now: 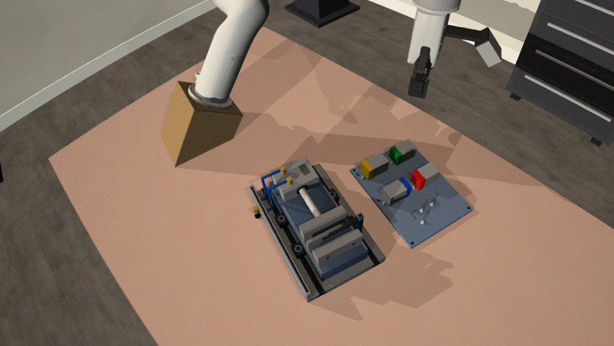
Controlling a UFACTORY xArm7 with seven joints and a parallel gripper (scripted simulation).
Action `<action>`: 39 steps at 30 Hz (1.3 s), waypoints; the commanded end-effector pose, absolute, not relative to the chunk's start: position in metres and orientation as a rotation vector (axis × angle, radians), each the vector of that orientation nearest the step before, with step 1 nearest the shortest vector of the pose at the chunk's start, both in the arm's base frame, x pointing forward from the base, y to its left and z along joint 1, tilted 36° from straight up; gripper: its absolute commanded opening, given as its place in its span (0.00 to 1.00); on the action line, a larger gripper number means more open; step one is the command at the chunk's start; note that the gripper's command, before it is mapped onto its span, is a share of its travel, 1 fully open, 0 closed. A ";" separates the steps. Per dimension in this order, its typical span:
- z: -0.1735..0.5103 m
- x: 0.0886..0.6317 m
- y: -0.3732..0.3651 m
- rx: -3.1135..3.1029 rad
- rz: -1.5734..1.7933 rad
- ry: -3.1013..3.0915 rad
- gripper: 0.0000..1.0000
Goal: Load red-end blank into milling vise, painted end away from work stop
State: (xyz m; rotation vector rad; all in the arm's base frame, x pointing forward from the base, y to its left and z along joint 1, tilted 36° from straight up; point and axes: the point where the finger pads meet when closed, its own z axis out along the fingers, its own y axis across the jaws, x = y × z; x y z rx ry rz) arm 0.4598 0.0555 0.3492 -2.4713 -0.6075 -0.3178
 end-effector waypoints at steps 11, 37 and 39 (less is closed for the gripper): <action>0.351 0.461 0.055 -2.428 -0.384 -0.803 1.00; 0.351 0.460 0.055 -2.240 -0.544 -1.331 1.00; 0.351 0.460 0.055 -2.240 -0.544 -1.331 1.00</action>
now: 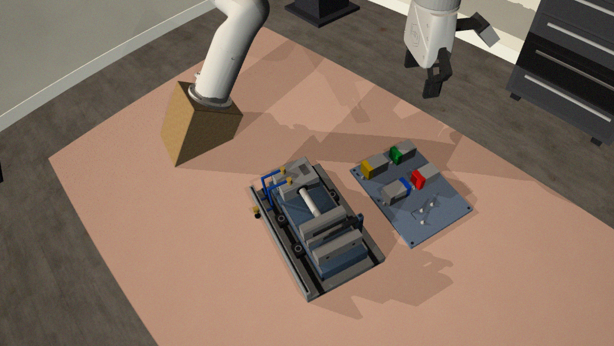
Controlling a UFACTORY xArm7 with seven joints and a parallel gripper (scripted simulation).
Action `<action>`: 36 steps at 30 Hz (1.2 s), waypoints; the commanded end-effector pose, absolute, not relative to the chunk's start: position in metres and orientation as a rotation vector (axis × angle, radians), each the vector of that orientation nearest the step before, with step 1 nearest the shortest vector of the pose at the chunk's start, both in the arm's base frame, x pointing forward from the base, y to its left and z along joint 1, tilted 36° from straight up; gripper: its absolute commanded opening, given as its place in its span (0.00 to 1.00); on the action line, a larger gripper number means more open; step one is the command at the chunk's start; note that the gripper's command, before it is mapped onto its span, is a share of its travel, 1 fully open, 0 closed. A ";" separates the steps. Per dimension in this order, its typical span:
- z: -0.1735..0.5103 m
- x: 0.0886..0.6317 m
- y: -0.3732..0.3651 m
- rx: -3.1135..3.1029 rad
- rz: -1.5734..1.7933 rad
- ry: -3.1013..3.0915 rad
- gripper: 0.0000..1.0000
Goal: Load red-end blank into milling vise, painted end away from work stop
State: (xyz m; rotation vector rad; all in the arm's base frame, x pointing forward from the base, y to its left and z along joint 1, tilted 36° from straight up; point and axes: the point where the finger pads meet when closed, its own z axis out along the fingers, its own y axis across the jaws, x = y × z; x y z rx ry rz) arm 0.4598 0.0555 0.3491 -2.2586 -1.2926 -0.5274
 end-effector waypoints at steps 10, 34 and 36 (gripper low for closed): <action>0.351 0.460 0.055 -2.176 -0.582 -1.462 1.00; 0.351 0.460 0.055 -2.057 -0.643 -1.670 1.00; 0.351 0.460 0.055 -2.057 -0.643 -1.670 1.00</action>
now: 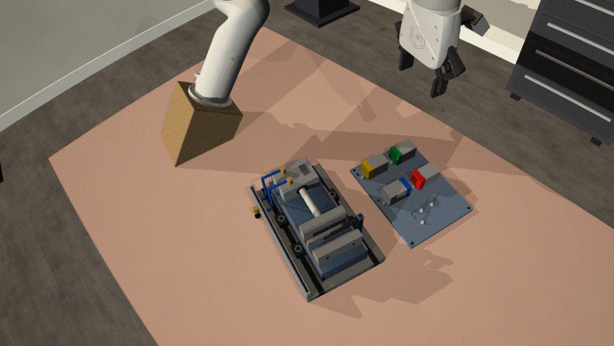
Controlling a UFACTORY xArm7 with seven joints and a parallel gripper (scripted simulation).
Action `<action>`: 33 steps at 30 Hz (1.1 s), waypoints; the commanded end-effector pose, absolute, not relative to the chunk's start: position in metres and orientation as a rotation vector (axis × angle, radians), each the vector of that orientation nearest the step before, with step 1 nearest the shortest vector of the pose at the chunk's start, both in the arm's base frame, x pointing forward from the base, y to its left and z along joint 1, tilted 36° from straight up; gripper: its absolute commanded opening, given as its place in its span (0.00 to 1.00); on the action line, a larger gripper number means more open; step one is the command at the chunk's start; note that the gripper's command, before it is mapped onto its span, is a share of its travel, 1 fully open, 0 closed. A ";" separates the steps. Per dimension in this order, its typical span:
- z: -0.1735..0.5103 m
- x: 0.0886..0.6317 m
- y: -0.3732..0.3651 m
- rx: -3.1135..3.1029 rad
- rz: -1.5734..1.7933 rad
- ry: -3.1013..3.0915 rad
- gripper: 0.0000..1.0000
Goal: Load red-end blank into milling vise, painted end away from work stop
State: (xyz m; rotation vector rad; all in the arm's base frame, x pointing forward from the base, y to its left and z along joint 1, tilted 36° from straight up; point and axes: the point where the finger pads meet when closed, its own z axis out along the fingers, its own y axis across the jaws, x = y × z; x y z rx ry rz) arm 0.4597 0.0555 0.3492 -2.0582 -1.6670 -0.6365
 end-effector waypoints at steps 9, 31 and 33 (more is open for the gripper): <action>0.351 0.460 0.055 -2.058 -0.642 -1.669 0.68; 0.351 0.460 0.055 -2.058 -0.642 -1.669 0.68; 0.351 0.460 0.055 -2.058 -0.642 -1.669 0.68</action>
